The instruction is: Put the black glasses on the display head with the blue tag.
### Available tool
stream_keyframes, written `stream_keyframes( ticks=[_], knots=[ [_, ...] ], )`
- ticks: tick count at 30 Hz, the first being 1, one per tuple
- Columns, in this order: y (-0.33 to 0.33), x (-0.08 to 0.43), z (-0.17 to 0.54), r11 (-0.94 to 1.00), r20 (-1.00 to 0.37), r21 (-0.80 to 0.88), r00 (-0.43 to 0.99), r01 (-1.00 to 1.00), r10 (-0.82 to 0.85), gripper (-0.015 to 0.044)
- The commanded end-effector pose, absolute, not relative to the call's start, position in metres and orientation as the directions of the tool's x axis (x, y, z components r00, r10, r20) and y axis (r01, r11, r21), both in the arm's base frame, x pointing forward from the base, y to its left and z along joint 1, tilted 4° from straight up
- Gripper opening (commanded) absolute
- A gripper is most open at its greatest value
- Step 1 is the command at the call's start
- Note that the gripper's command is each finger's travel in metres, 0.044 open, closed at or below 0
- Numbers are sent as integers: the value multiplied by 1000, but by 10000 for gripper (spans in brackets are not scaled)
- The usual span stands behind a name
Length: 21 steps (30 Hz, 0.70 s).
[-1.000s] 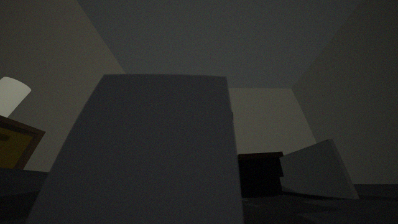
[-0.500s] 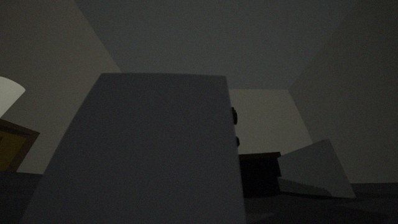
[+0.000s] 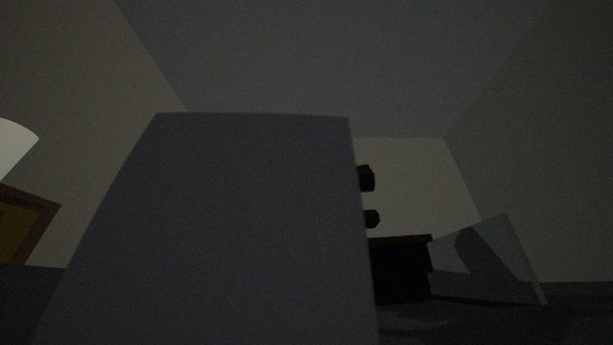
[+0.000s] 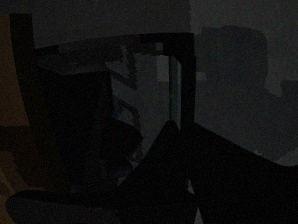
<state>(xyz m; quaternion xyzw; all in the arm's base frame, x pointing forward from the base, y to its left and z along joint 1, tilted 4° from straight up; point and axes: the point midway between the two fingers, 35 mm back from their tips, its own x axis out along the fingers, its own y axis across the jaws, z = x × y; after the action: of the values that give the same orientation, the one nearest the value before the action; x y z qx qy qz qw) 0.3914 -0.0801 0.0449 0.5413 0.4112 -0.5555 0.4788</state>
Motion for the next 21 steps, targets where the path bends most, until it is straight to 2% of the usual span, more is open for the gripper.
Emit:
stream_keyframes(
  ticks=[1, 21],
  knots=[
    [-82, 396, 44, -200, -995, 57, 39, 978, -90, 0],
    [-84, 408, 43, -200, -995, 58, 41, 978, -90, 0]
  ],
)
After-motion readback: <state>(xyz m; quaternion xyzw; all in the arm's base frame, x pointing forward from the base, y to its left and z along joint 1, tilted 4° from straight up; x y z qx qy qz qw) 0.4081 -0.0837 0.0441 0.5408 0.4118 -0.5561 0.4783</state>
